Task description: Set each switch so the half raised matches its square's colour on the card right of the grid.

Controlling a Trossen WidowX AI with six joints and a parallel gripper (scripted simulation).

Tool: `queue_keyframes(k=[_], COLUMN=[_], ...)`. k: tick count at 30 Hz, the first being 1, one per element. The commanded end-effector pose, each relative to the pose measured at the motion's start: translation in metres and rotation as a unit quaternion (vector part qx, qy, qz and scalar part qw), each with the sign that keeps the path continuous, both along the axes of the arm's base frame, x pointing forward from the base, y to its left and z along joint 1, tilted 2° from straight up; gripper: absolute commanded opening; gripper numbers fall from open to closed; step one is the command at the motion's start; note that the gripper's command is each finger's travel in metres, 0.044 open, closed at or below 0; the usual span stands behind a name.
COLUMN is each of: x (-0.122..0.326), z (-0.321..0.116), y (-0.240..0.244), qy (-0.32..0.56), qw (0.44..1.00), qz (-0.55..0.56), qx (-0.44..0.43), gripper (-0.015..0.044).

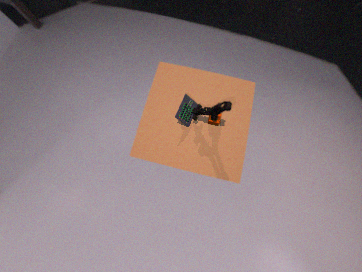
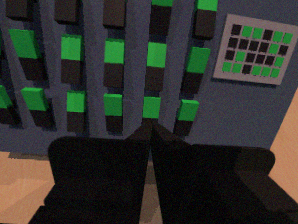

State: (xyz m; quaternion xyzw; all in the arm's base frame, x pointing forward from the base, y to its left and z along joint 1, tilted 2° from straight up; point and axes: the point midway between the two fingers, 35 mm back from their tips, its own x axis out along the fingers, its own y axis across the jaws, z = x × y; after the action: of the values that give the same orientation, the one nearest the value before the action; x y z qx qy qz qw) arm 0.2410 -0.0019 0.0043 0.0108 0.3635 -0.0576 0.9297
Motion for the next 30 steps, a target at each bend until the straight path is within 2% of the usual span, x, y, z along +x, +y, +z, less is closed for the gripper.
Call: queue_keyframes(k=[1, 20, 30], x=[0.0, -0.046, 0.002], z=[-0.002, 0.046, 0.098], y=[0.001, 0.007, 0.048], qy=[0.003, 0.017, 0.015], qw=[1.0, 1.0, 1.0], qz=[0.003, 0.003, 0.003], qx=[0.0, 0.002, 0.004], gripper=[0.0, 0.0, 0.0])
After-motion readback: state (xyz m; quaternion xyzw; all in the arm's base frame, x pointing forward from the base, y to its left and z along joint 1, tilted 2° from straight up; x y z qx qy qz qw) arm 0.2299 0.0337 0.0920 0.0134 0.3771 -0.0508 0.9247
